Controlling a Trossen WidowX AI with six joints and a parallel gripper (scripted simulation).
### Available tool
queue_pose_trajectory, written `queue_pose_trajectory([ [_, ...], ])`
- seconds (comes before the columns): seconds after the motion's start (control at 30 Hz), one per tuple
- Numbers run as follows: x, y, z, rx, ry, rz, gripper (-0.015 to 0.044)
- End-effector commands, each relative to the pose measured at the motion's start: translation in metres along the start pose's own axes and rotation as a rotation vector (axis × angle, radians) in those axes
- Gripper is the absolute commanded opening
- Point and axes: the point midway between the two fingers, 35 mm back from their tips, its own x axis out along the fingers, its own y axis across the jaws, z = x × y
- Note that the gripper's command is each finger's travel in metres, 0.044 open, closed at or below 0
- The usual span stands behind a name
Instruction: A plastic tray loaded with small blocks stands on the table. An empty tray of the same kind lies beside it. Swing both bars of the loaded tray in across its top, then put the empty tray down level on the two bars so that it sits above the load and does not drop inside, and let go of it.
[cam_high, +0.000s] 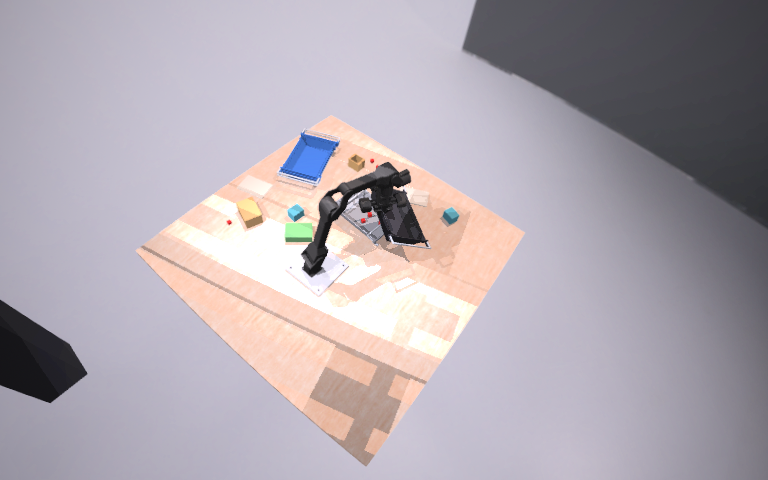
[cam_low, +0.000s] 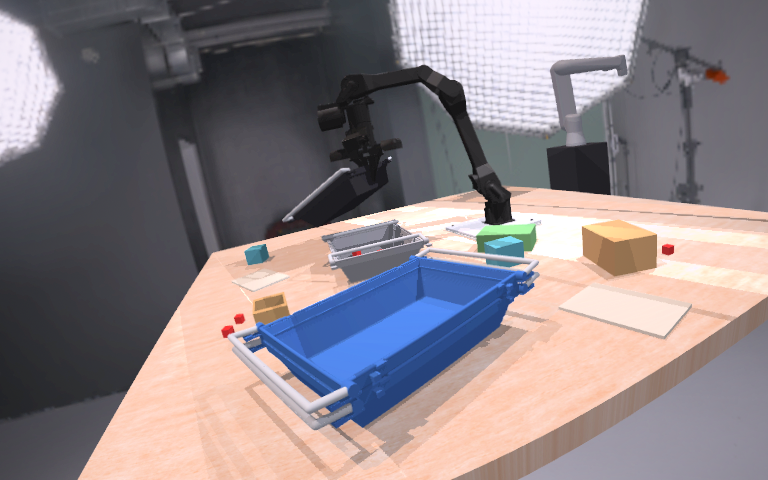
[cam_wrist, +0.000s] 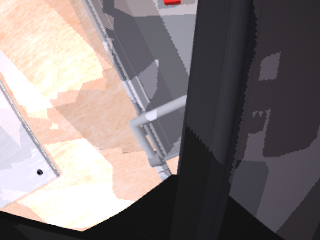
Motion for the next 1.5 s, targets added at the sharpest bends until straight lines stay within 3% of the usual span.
queue_pose_trajectory([
  [0.0,-0.006,0.006,0.014,-0.056,-0.002,-0.020,0.0000],
  [0.83,-0.006,0.053,0.095,-0.363,-0.011,-0.015,0.0000],
  [1.47,-0.006,0.054,0.097,-0.371,-0.012,-0.015,0.0000],
])
